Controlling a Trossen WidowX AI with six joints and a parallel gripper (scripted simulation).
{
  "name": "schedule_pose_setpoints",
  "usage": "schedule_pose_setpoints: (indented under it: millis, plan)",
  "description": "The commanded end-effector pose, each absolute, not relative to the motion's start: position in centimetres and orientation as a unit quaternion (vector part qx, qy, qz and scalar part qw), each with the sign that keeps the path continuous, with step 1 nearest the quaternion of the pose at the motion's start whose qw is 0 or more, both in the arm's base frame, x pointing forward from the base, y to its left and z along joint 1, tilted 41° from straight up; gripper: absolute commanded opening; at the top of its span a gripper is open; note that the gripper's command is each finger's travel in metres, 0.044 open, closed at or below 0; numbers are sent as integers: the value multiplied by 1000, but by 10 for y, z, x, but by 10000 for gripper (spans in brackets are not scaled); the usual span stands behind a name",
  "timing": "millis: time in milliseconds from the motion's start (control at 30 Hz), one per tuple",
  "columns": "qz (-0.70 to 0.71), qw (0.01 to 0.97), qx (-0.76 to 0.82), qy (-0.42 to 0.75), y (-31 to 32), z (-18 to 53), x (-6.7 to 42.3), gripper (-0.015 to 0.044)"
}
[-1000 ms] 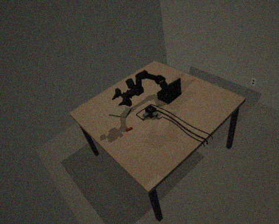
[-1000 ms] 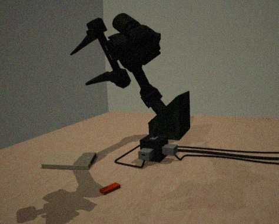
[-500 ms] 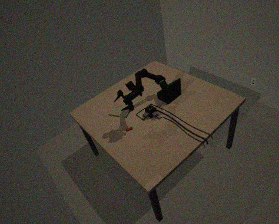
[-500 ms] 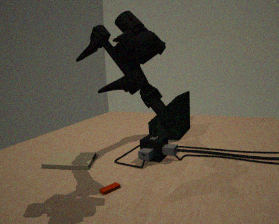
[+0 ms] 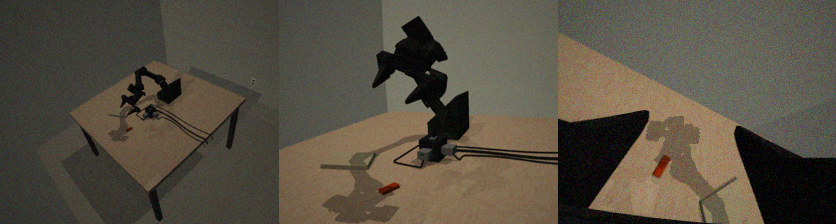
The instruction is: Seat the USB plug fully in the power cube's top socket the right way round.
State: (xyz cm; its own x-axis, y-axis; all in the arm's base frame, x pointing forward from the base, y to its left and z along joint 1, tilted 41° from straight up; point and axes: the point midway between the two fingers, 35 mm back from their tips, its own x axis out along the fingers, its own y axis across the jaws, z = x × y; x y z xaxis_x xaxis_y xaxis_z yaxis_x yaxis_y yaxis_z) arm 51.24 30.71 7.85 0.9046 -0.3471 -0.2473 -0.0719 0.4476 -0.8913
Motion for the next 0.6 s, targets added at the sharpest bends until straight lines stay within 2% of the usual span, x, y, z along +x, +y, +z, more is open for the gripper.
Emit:
schedule_pose_setpoints:
  millis: [0, 567]
  plan:
    - [-88, 905, -279, 309, 283, 28, 465, 440]
    - [-253, 878, 30, 405, 238, -10, 383, 440]
